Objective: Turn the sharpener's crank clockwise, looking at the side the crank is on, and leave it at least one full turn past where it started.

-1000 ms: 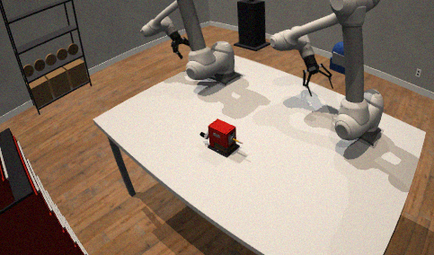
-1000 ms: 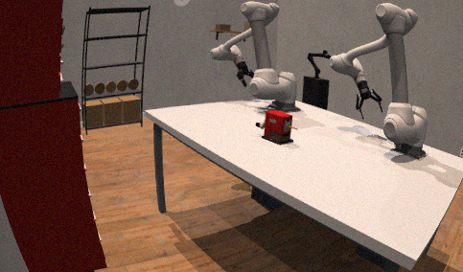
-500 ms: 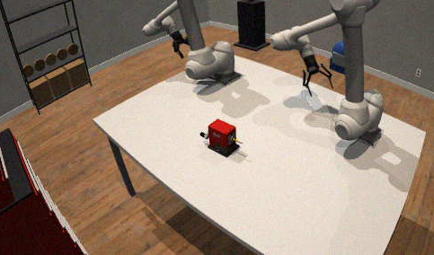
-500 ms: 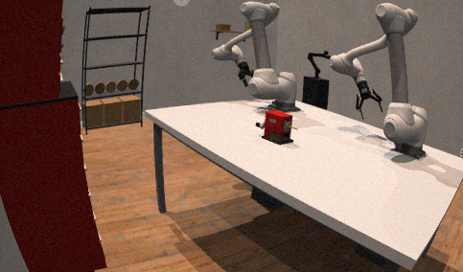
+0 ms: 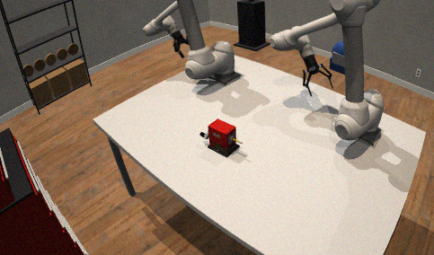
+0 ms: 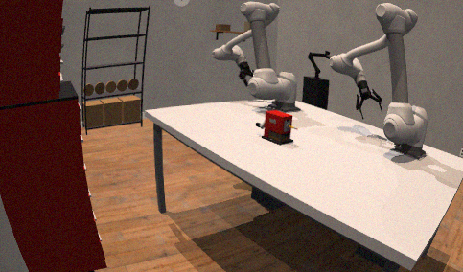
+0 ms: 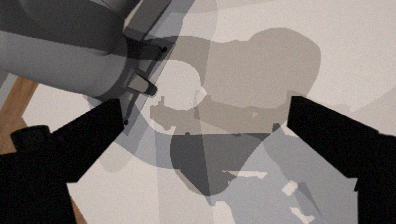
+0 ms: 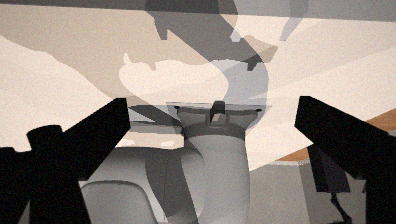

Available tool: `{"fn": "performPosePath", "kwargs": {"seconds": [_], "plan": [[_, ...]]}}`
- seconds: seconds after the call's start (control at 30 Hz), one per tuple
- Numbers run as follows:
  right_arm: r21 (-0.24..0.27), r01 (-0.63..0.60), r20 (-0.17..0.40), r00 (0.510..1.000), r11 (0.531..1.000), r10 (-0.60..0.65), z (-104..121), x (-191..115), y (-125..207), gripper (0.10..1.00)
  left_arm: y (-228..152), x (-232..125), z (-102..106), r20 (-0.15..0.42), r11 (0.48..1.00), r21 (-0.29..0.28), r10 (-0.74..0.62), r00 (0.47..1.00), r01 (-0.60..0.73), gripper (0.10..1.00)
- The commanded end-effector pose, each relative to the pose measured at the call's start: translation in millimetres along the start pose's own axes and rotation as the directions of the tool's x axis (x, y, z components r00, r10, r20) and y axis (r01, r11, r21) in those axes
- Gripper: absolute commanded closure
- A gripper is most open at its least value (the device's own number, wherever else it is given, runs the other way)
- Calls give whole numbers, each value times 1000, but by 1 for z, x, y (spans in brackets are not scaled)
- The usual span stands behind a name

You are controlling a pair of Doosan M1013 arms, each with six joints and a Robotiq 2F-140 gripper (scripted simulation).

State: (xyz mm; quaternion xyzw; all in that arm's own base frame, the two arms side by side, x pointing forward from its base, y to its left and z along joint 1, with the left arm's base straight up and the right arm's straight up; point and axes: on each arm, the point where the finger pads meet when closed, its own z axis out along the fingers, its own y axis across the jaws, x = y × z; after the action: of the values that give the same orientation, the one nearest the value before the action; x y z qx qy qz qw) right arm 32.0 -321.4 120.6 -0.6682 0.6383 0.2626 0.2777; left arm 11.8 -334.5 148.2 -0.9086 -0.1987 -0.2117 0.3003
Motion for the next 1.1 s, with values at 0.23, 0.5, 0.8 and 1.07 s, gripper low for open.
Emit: {"fn": "performPosePath", "kwargs": {"seconds": [0.23, 0.5, 0.8, 1.07], "plan": [[3, -1, 1, 1000, 1000, 1, 0, 0, 1, 98, 0, 0, 0, 0, 1000, -1, 0, 1000, 0, 98], [4, -2, 1, 1000, 1000, 2, 0, -1, 1, 98, 0, 0, 0, 0, 1000, -1, 0, 1000, 0, 98], [4, -2, 1, 1000, 1000, 2, 0, -1, 1, 98, 9, -1, -6, 16, 1000, -1, -16, 1000, 16, 98], [4, -2, 1, 1000, 1000, 2, 0, -1, 1, 98, 91, 5, -49, 149, 988, 6, -151, 977, 152, 98]]}}
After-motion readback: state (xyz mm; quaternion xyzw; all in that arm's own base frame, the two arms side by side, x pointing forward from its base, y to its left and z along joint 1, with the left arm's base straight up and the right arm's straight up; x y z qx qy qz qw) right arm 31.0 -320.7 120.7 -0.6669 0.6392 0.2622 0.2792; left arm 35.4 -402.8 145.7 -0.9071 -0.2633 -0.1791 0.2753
